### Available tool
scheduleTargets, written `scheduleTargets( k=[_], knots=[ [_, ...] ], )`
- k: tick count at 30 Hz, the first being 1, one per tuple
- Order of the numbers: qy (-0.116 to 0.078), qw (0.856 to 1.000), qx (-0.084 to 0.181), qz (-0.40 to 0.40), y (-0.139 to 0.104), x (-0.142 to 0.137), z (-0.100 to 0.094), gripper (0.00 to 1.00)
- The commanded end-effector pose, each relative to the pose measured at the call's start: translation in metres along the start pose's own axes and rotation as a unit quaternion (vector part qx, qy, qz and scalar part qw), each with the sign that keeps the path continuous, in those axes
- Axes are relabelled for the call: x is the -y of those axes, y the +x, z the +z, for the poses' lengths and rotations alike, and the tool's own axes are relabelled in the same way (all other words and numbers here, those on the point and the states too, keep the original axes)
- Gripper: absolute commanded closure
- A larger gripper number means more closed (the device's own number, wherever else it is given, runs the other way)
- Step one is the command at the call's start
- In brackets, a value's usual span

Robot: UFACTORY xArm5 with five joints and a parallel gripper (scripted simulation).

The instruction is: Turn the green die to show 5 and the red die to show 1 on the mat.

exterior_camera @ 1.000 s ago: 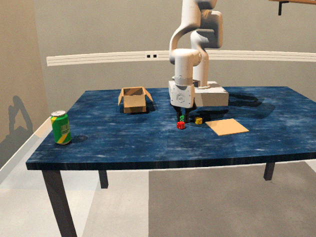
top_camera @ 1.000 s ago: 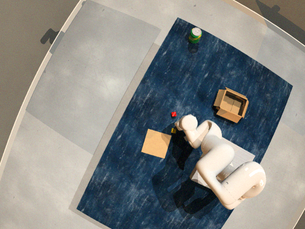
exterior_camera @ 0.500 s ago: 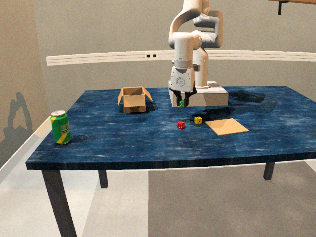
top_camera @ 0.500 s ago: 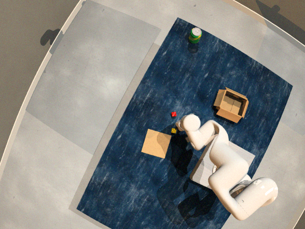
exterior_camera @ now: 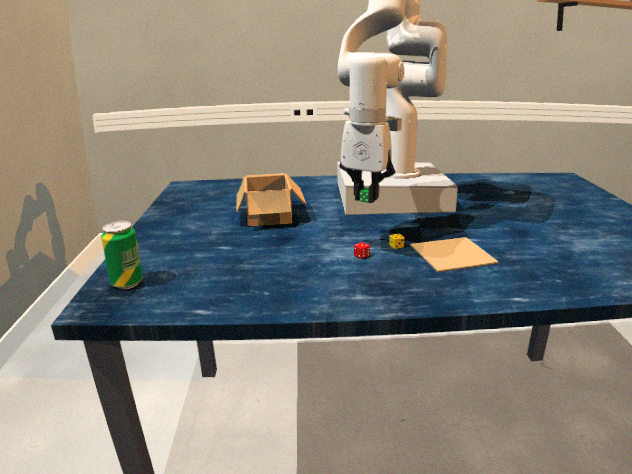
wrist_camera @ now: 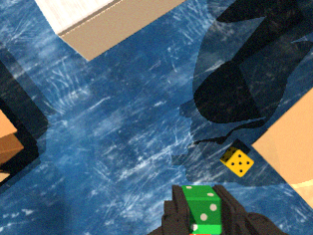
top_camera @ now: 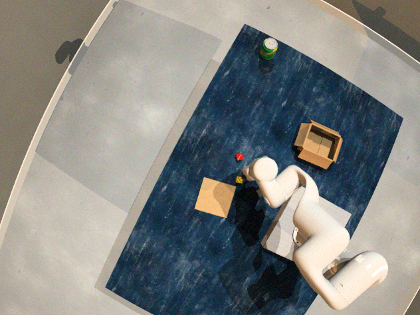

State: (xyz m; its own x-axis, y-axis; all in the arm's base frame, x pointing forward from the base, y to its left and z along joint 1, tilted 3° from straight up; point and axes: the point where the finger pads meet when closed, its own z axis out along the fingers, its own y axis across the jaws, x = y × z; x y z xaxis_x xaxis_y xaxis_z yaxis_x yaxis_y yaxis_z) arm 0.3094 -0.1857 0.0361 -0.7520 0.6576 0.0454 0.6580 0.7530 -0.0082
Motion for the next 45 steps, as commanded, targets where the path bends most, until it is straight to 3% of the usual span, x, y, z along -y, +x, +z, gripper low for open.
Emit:
scheduleTargets(
  k=[1, 3, 5, 6, 9, 15, 19, 22, 27, 28, 30, 33, 36, 45],
  knots=[
    [0.0, 0.999, 0.003, -0.036, -0.017, -0.017, -0.001, 0.79],
    [0.002, 0.995, 0.003, -0.097, -0.04, -0.047, 0.002, 0.79],
    [0.002, 0.994, 0.003, -0.106, -0.043, -0.052, 0.003, 0.79],
    [0.003, 0.99, 0.004, -0.139, -0.054, -0.07, 0.006, 0.79],
    [0.003, 0.985, 0.004, -0.173, -0.064, -0.09, 0.01, 0.79],
    [0.003, 0.984, 0.006, -0.175, -0.065, -0.091, 0.01, 0.79],
    [-0.001, 0.984, 0.027, -0.175, -0.065, -0.091, 0.011, 0.79],
    [-0.007, 0.983, 0.062, -0.175, -0.064, -0.091, 0.01, 0.79],
    [-0.023, 0.973, 0.149, -0.172, -0.063, -0.09, 0.011, 0.79],
    [-0.024, 0.973, 0.153, -0.172, -0.063, -0.09, 0.011, 0.79],
    [-0.03, 0.967, 0.187, -0.171, -0.063, -0.09, 0.011, 0.79],
    [-0.031, 0.965, 0.195, -0.17, -0.063, -0.09, 0.011, 0.79],
    [-0.042, 0.952, 0.252, -0.167, -0.062, -0.09, 0.011, 0.79],
    [-0.061, 0.921, 0.351, -0.16, -0.061, -0.089, 0.01, 0.79]
  ],
)
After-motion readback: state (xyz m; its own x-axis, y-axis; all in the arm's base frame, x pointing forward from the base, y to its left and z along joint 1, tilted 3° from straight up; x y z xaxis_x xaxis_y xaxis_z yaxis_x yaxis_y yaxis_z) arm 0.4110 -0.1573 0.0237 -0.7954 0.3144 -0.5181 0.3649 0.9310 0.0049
